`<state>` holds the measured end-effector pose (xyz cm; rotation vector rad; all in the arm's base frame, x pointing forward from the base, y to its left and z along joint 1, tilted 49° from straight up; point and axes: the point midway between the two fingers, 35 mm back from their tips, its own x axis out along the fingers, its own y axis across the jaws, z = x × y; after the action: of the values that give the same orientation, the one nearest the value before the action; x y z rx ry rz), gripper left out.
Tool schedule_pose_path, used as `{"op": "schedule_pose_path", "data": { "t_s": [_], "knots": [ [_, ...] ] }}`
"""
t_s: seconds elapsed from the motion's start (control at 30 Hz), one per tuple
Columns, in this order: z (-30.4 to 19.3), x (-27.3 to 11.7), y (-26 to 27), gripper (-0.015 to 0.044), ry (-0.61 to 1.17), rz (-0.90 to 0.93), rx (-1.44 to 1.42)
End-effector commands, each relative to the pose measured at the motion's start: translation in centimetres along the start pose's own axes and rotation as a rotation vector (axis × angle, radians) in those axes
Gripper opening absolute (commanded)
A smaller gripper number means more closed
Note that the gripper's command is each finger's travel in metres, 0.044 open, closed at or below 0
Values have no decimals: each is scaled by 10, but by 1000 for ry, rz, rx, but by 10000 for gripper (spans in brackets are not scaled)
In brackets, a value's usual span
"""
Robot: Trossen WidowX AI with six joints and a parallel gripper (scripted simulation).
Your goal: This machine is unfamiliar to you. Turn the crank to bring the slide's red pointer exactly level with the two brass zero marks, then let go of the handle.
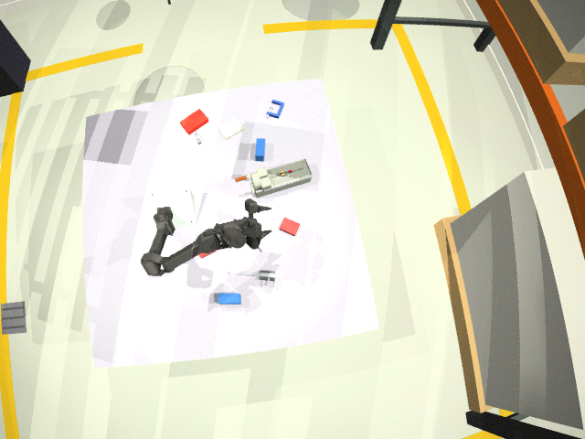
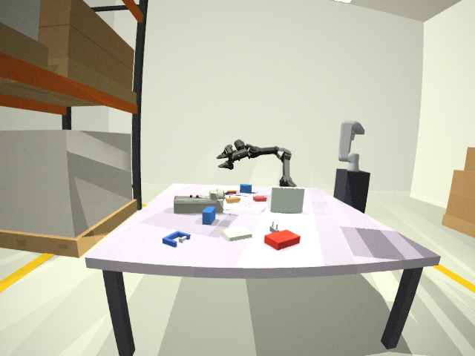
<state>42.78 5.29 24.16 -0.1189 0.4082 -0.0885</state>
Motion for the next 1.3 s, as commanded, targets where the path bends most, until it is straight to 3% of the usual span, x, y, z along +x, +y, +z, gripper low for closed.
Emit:
{"op": "schedule_pose_path", "data": {
  "t_s": [0.0,0.6,1.27],
  "knots": [
    [-9,15,11,440,55,-21,-38],
    [-69,75,89,440,298,-96,-303],
    [-144,110,161,440,447,-233,-619]
  ]
}}
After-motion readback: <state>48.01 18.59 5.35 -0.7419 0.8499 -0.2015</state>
